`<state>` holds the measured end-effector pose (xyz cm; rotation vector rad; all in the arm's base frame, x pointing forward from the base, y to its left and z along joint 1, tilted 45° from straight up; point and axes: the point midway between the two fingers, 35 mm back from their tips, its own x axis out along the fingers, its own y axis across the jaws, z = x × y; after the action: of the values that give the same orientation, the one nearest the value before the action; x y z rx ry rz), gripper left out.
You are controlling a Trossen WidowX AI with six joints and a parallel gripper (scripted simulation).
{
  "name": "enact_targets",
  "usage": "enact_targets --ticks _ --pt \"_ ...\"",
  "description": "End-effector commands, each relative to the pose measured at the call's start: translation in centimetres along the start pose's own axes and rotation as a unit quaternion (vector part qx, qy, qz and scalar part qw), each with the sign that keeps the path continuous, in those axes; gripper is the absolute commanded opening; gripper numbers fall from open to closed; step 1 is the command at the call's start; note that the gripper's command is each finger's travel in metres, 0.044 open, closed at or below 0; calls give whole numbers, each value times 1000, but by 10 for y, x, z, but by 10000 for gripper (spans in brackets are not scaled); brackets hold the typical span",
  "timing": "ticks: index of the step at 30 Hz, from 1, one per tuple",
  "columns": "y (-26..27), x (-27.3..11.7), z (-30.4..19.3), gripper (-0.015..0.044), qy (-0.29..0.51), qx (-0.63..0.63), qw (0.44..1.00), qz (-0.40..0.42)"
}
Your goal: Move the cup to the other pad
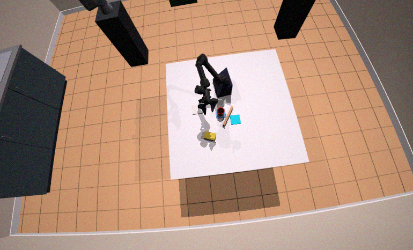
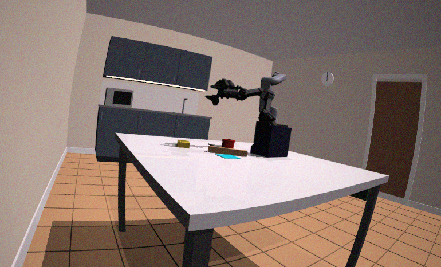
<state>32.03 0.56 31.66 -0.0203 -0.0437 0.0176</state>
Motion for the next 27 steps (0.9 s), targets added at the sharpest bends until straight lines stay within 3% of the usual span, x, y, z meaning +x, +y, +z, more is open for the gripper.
enact_targets --ticks 1,6,9,14,17,18,27 --pt "-1 1 -4 374 9 -5 1000 -3" --pt "-12 12 -109 243 239 -148 958 -48" --pt "-19 -3 -164 164 373 -254 892 -45" --pt "-38 -58 -235 148 580 -459 673 21" --pt "-51 -93 -249 148 655 -563 496 87" --pt "-53 -98 -250 148 663 -578 465 99" --pt "-54 -93 -249 148 665 -582 456 102"
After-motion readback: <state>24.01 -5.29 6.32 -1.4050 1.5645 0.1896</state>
